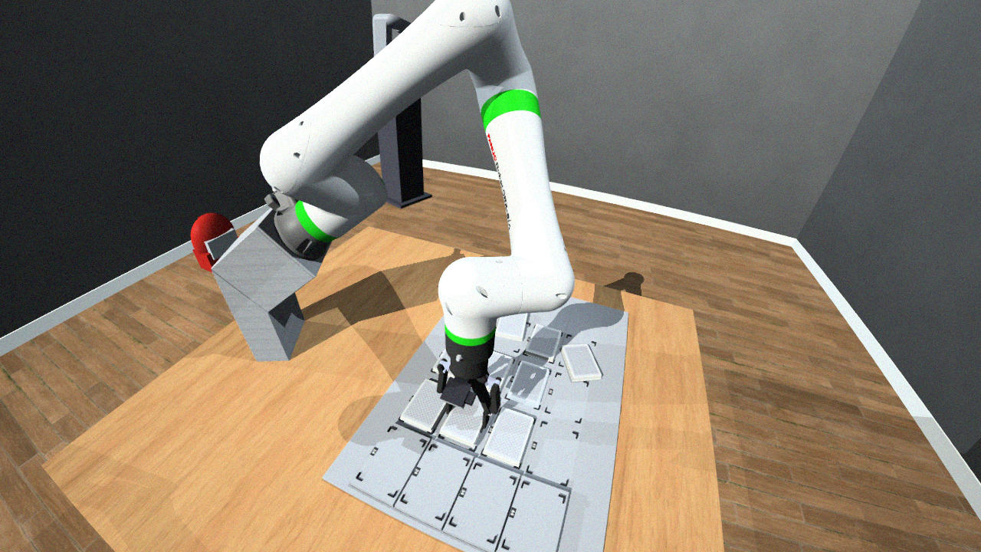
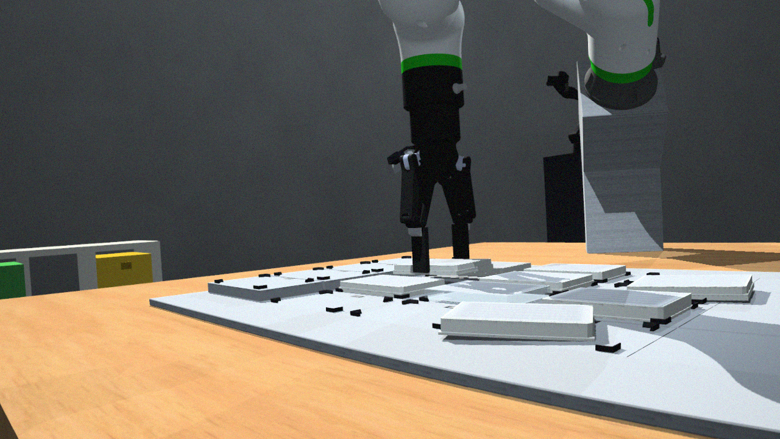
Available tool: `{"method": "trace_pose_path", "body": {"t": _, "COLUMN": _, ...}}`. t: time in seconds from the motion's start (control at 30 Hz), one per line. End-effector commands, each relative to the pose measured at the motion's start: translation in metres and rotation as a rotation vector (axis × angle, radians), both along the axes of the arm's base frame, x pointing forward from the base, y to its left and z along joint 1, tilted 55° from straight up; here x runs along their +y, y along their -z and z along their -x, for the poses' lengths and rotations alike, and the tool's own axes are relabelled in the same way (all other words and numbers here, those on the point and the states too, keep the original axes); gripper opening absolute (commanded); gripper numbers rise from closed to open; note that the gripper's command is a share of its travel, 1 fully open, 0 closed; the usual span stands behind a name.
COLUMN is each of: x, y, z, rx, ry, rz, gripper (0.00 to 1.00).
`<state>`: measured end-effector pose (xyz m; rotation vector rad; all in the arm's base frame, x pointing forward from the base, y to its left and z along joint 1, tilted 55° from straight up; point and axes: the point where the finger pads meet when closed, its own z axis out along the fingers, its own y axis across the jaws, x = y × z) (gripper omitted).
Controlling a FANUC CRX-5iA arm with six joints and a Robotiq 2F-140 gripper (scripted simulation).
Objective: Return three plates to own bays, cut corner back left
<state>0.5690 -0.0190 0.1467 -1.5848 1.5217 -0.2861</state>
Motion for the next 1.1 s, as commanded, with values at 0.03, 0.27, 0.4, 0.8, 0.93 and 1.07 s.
{"method": "trace_pose_path", "body": {"t": 0.03, "x": -0.0007, "y": -0.0006, "z": 0.0000, "rx": -0.001, "ry": 0.001, "rz": 0.001, "gripper": 0.10}}
{"method": "trace_pose_path", "body": {"t": 0.27, "x": -0.0007, "y": -0.0006, "z": 0.0000, "rx": -0.001, "ry": 0.001, "rz": 0.001, "gripper": 0.10}}
{"method": "trace_pose_path", "body": {"t": 0.4, "x": -0.0006, "y": -0.0006, "z": 0.0000, "rx": -0.001, "ry": 0.001, "rz": 0.001, "gripper": 0.10}}
{"method": "trace_pose_path", "body": {"t": 0.8, "x": 0.0010, "y": 0.0014, "z": -0.0026, "rx": -0.001, "ry": 0.001, "rz": 0.001, "gripper": 0.10}}
{"method": "trace_pose_path", "body": {"t": 0.93, "x": 0.0016, "y": 0.0021, "z": -0.0035, "rx": -0.001, "ry": 0.001, "rz": 0.001, "gripper": 0.10}}
{"method": "trace_pose_path", "body": {"t": 1.07, "x": 0.0019, "y": 0.0025, "z": -0.0040, "rx": -0.001, "ry": 0.001, "rz": 0.001, "gripper": 0.10}}
